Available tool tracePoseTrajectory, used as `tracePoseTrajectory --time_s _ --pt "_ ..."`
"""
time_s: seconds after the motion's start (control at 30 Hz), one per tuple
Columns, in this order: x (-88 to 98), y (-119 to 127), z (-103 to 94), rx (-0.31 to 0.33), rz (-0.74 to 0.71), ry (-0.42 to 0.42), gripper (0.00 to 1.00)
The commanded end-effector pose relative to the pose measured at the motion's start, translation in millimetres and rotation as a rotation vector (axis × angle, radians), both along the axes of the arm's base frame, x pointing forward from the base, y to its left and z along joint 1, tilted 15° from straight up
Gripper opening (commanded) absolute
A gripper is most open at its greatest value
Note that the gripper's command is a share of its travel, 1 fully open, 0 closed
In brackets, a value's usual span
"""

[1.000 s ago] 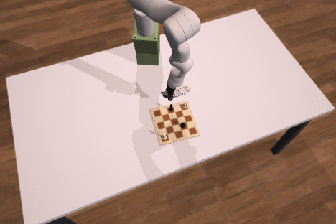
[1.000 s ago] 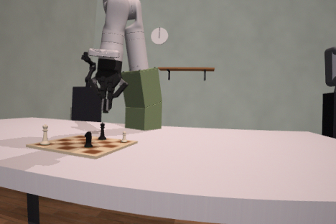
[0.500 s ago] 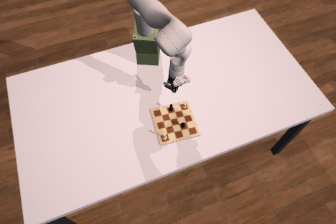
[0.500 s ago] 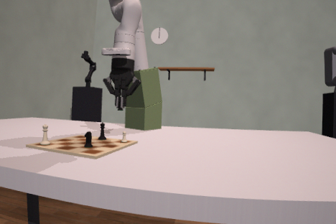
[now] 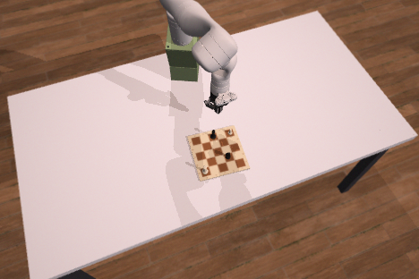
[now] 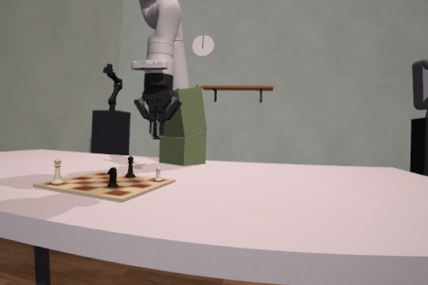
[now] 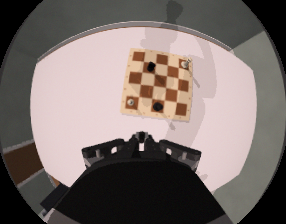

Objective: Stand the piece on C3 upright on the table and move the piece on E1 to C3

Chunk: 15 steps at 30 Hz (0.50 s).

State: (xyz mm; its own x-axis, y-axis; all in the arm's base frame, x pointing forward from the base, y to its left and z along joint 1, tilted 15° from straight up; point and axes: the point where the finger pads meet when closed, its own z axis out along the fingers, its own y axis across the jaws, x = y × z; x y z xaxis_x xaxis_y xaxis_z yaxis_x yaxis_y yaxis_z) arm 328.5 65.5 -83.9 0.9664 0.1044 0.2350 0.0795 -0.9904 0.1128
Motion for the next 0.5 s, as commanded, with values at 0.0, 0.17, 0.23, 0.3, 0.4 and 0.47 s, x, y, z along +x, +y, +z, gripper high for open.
tracePoseTrajectory --time_s 0.0,0.17,0.23,0.3,0.4,0.47 --pt "0.2 0.1 0.4 0.000 0.000 -0.001 0.00" --pt "0.2 0.1 0.2 0.000 0.000 -0.001 0.00" --pt "0.5 0.0 -0.6 0.000 0.000 -0.001 0.00" --pt "0.9 -0.2 -2.5 0.000 0.000 -0.001 0.00" --pt "1.3 -0.3 -4.0 0.000 0.000 -0.001 0.00" --pt "2.3 -0.7 -8.2 0.000 0.000 -0.001 0.00"
